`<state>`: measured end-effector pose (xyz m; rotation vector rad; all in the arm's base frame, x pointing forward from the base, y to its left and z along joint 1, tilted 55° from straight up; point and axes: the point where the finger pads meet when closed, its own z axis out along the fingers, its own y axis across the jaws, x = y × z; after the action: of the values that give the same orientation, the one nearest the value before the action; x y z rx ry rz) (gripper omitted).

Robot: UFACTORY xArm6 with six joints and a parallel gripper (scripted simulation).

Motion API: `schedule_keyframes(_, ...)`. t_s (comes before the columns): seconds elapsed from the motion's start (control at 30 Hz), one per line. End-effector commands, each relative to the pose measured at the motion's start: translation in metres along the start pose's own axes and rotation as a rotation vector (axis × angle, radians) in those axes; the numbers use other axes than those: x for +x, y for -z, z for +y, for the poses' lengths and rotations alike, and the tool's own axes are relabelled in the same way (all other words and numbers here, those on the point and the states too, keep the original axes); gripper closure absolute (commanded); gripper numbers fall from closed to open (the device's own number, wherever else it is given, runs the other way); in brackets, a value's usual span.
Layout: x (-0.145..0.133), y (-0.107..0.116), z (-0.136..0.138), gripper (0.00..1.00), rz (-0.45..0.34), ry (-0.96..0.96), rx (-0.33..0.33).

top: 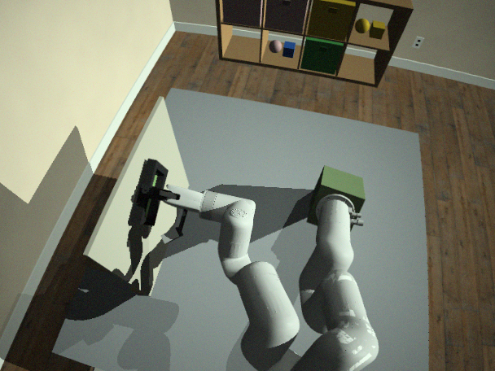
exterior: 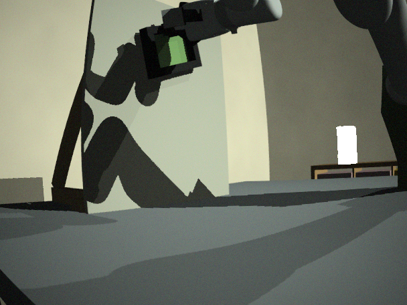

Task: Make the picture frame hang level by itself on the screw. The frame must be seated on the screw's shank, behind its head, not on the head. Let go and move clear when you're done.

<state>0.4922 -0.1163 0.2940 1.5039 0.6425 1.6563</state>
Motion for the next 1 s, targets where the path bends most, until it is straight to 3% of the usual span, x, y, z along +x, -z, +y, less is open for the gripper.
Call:
schedule_keyframes(0.0, -0.0010, -0.0006, 0.0017, 1.00, 0.000, -0.018, -0.003)
schedule_keyframes(0.97, -0.0088, -0.0007, 0.0029, 1.00, -0.008, -0.144, -0.003)
